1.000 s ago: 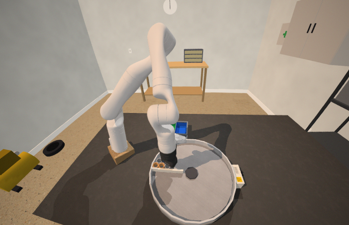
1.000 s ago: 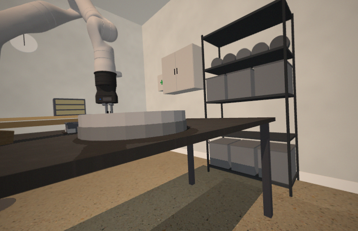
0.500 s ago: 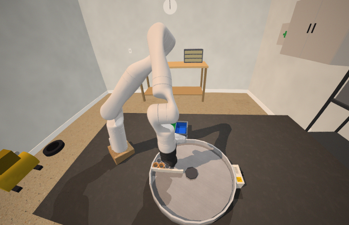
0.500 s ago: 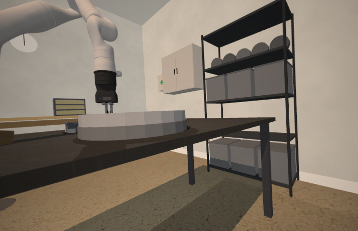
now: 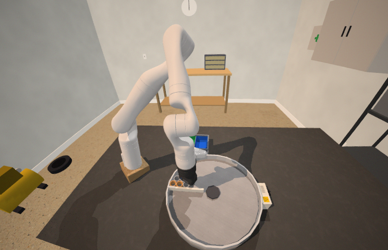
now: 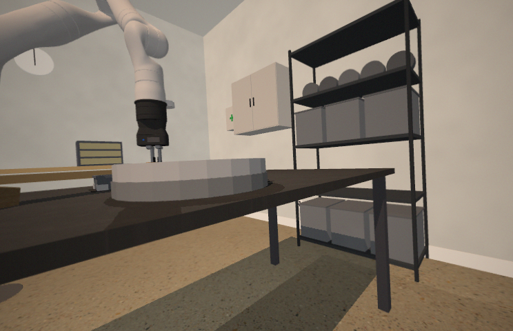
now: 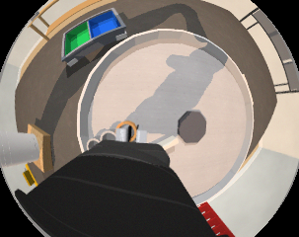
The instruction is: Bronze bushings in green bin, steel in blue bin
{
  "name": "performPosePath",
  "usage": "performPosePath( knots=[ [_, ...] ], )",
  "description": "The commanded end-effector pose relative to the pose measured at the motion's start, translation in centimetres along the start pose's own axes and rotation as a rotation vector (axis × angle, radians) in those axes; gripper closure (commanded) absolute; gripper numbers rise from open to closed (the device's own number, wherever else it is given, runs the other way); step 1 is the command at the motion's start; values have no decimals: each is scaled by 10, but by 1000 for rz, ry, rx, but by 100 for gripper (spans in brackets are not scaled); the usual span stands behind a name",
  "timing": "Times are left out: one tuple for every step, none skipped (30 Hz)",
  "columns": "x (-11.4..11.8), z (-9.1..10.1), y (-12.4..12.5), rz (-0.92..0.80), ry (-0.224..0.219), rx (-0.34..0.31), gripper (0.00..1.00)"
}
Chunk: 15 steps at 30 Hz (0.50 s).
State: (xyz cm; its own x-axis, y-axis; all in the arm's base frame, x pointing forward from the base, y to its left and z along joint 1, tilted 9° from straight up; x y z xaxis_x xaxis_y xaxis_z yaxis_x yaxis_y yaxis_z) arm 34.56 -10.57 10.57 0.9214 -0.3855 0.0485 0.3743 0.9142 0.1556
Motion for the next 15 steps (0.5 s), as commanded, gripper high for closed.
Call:
performPosePath(
  knots=[
    [0, 2, 0, 0, -2, 0, 100],
    [0, 2, 0, 0, -2, 0, 100],
    [0, 3, 0, 0, -2, 0, 100],
    [0, 3, 0, 0, -2, 0, 100],
    [0, 3, 0, 0, -2, 0, 100],
    [0, 3, 0, 0, -2, 0, 100],
    [0, 3, 0, 0, -2, 0, 100],
    [0, 3, 0, 0, -2, 0, 100],
    [0, 3, 0, 0, -2, 0, 100],
    [0, 4, 0, 0, -2, 0, 100],
    [1, 5, 0, 0, -2, 0, 100],
    [1, 5, 0, 0, -2, 0, 100],
    [1, 6, 0, 0, -2, 0, 100],
    [1, 6, 0, 0, -2, 0, 100],
    [1, 6, 0, 0, -2, 0, 100]
  ],
)
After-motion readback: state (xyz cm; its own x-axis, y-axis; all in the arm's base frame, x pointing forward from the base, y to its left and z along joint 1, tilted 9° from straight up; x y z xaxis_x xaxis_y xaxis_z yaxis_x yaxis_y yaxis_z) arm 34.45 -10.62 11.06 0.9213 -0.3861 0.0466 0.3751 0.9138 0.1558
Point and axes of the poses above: the point where the finger pads meet when closed, its own z axis back along the fingers, its own x axis across the jaws, y = z × x, the point moved 5 cm from there along z, back along the fingers, and after that the axes turned 8 degrees about z, right-handed, at the moved point
